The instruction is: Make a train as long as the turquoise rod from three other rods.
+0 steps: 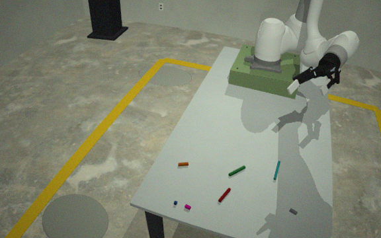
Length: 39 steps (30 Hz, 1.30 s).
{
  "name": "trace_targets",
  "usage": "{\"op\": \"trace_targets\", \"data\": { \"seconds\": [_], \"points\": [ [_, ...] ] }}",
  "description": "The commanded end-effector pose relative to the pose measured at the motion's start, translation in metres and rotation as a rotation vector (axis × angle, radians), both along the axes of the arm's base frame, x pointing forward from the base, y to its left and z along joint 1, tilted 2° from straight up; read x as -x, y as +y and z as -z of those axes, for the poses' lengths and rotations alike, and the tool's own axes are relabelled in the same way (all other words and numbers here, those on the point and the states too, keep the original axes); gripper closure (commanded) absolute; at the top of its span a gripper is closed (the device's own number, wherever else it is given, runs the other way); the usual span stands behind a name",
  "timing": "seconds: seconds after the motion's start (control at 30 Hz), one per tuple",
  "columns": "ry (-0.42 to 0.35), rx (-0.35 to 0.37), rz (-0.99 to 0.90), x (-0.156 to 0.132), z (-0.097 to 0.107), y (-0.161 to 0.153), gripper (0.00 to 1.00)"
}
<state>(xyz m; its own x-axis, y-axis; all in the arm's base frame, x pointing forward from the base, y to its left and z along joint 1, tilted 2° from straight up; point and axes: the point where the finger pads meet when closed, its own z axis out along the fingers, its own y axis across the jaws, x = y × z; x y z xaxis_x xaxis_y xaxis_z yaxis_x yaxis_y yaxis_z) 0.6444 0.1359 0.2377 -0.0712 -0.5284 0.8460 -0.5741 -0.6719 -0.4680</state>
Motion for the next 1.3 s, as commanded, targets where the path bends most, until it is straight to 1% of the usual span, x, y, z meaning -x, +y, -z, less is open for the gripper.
{"op": "trace_targets", "data": {
  "seconds": [0.0,0.57,0.7,0.8,0.93,1.0,1.03,1.1,1.17,1.23,1.27],
  "points": [
    [0.000,0.000,0.000,0.000,0.000,0.000,0.00],
    [0.000,0.000,0.000,0.000,0.000,0.000,0.00],
    [0.022,0.011,0.022,-0.004,0.003,-0.007,0.00],
    [0.081,0.037,0.076,-0.015,0.012,-0.026,0.00],
    [0.232,0.077,0.190,-0.036,0.034,-0.068,0.00],
    [0.246,0.079,0.199,-0.038,0.036,-0.072,0.00],
    [0.303,0.086,0.233,-0.044,0.045,-0.086,0.00],
    [0.303,0.086,0.233,-0.044,0.045,-0.086,0.00],
    [0.433,0.088,0.297,-0.057,0.066,-0.116,0.00],
    [0.437,0.088,0.299,-0.057,0.066,-0.117,0.00],
    [0.511,0.081,0.328,-0.064,0.078,-0.133,0.00]
  ]
}}
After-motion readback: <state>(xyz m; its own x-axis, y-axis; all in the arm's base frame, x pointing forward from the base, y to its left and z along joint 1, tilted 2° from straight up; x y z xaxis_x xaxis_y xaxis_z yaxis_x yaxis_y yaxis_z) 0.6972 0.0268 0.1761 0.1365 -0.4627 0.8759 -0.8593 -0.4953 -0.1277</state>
